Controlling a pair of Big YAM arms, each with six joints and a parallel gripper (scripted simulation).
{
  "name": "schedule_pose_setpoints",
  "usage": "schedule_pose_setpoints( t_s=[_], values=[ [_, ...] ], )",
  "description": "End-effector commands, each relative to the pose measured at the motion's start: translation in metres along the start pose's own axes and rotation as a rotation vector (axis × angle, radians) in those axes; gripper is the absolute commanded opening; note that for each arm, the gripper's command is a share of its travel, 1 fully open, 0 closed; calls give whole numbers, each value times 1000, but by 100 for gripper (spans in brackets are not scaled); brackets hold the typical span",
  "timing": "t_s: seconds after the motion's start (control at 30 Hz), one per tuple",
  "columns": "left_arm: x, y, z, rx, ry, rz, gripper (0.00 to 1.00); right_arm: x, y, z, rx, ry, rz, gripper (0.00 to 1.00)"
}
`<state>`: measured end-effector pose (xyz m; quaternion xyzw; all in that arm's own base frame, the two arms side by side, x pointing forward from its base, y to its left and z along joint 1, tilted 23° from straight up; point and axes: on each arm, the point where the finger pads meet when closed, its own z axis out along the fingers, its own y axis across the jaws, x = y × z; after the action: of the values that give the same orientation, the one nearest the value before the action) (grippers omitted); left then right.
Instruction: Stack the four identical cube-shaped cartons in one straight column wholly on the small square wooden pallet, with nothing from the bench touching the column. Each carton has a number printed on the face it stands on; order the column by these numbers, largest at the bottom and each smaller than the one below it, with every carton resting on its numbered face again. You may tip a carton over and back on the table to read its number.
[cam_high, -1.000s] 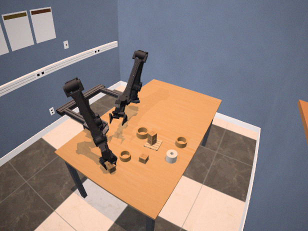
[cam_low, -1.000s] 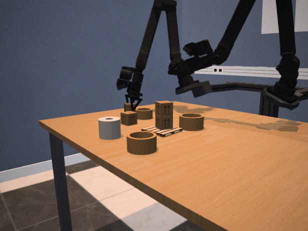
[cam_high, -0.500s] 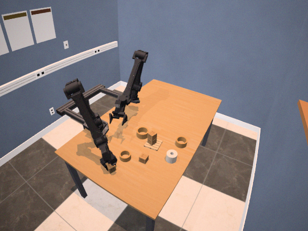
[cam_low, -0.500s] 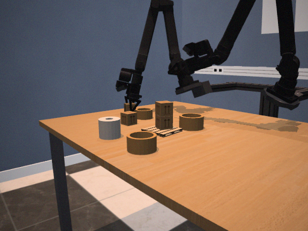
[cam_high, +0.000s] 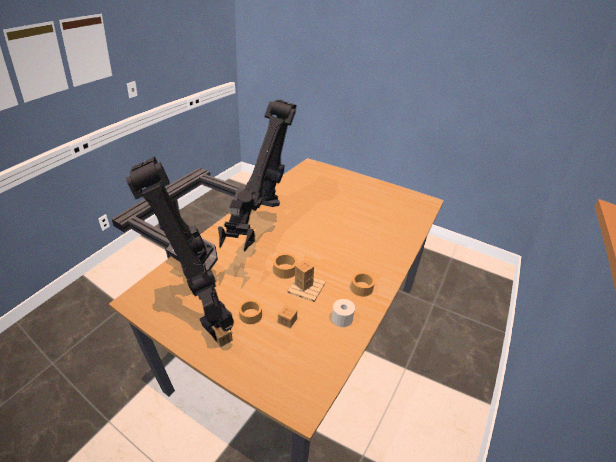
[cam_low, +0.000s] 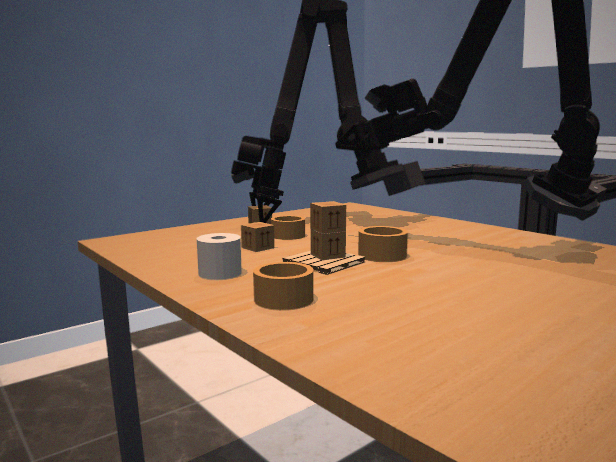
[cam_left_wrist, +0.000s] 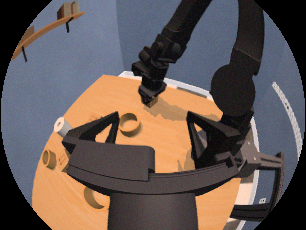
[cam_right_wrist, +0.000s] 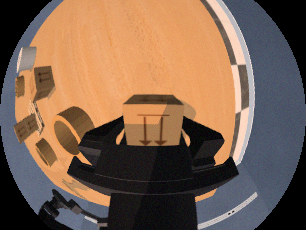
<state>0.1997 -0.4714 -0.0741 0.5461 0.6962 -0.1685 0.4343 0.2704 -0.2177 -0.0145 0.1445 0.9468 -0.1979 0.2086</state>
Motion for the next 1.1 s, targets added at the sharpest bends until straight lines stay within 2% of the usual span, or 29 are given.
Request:
schedule_pose_setpoints(
  t_s=[0.0,0.03,0.07,0.1,0.13,0.33,0.4,0.53,0.73,0.83,0.97,1.07],
  values=[
    [-16,1,4,-4,-33,1,100,-1,-2,0,5,-13,-1,46],
    [-16,1,4,-4,-33,1,100,-1,-2,0,5,-13,-1,46],
    [-16,1,4,-4,-33,1,100,-1,-2,0,5,-13,-1,35],
    [-16,1,4,-4,-33,1,100,-1,-2,0,5,-13,-1,46],
    [-16,1,4,-4,-33,1,100,2,0,0,0,-3,-3,50],
    [-16,1,4,-4,-33,1,100,-13,0,-19,2,-22,3,50],
    [-16,1,4,-4,-33,1,100,-19,0,-34,3,-26,4,50],
    [-16,1,4,-4,-33,1,100,-31,0,-81,2,-27,4,50],
    [-16,1,4,-4,-33,1,100,-44,0,-141,1,-28,5,50],
    [-16,1,4,-4,-33,1,100,-45,0,-147,1,-28,6,50],
    [-16,1,4,-4,-33,1,100,-52,0,-177,1,-28,6,50],
    [-16,1,4,-4,-33,1,100,-53,0,-182,0,-28,6,50]
  ],
)
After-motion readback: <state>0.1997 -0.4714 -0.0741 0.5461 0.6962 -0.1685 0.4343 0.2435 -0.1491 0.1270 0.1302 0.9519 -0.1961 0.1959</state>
